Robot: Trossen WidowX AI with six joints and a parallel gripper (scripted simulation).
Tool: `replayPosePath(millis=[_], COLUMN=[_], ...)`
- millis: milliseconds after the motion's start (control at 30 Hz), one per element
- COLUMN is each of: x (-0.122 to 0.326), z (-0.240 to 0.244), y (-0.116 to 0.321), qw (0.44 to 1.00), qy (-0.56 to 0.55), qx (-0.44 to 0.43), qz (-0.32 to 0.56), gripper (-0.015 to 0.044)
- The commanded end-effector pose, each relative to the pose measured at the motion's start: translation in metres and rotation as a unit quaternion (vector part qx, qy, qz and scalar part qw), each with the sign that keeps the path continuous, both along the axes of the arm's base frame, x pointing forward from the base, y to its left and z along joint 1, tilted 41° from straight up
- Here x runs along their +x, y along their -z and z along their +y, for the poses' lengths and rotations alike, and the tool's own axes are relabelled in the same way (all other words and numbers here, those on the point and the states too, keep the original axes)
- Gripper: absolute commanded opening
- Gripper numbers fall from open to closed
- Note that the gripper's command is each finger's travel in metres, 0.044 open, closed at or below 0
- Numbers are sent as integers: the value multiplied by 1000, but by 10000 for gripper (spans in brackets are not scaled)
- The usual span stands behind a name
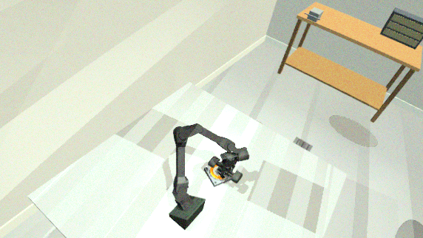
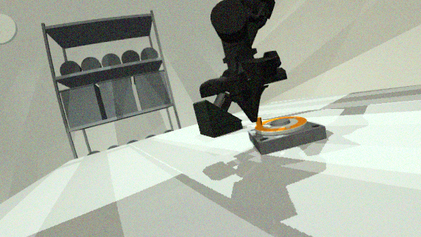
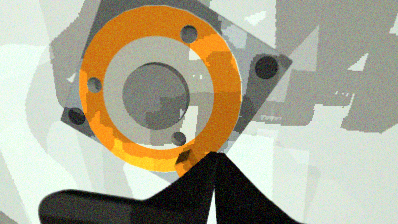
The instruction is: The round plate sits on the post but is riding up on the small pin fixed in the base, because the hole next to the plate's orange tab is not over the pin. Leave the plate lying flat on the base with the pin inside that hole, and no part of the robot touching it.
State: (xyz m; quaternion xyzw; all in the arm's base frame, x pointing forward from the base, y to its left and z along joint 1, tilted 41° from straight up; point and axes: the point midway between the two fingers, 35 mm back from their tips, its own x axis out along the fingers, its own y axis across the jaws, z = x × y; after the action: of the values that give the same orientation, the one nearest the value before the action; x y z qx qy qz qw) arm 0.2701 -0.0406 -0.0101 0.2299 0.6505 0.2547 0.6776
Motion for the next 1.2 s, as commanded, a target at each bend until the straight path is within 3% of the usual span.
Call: replayPosePath(millis=[0,1167], x=[-5,-23], z=[4,26], y=[0,-17], qw=[1000,1000], qy=[3,3], qx=[4,5], qz=[5,5], gripper=[0,0])
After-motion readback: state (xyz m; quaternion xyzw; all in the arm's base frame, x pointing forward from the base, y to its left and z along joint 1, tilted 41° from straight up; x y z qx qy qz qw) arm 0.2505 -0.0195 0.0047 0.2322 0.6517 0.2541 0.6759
